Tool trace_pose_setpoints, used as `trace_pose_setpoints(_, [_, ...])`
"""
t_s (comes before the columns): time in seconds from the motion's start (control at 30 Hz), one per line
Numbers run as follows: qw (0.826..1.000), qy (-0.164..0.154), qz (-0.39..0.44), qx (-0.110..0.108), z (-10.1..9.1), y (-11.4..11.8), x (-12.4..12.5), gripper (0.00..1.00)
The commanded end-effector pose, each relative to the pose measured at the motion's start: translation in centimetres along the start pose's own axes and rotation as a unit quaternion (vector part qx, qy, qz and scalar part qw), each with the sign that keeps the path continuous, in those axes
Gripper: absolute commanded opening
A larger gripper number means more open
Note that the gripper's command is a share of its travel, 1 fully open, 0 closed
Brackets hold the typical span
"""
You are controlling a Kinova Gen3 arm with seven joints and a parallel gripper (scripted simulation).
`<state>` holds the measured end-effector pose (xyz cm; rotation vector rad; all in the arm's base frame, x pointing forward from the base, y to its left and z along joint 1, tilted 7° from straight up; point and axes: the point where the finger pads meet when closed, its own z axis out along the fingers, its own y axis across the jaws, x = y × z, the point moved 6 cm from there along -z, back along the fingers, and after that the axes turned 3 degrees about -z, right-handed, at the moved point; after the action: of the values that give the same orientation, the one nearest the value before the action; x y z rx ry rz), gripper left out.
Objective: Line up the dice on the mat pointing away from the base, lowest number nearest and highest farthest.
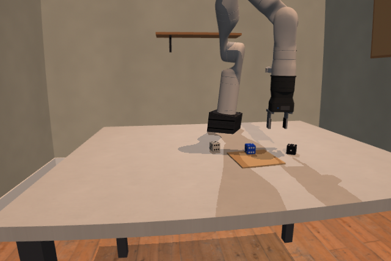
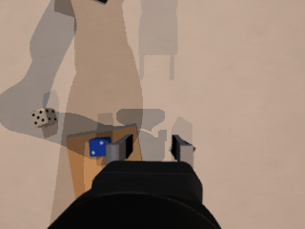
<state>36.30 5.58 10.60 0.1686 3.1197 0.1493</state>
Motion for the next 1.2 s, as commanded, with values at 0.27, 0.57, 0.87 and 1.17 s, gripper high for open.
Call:
trace_pose_setpoints(0.27, [0.99,-0.013,0.143,-0.002,-0.4,2.6,-1.1,1.0])
trace_pose_setpoints(0.57, [0.977,-0.019,0.212,-0.006,-0.6,3.7,-1.6,1.0])
trace_pose_setpoints(0.87, [0.966,-0.022,0.257,-0.009,-0.8,4.4,-2.0,1.0])
trace_pose_setpoints(1.17, [0.964,-0.023,0.266,-0.01,-0.8,4.5,-2.1,1.0])
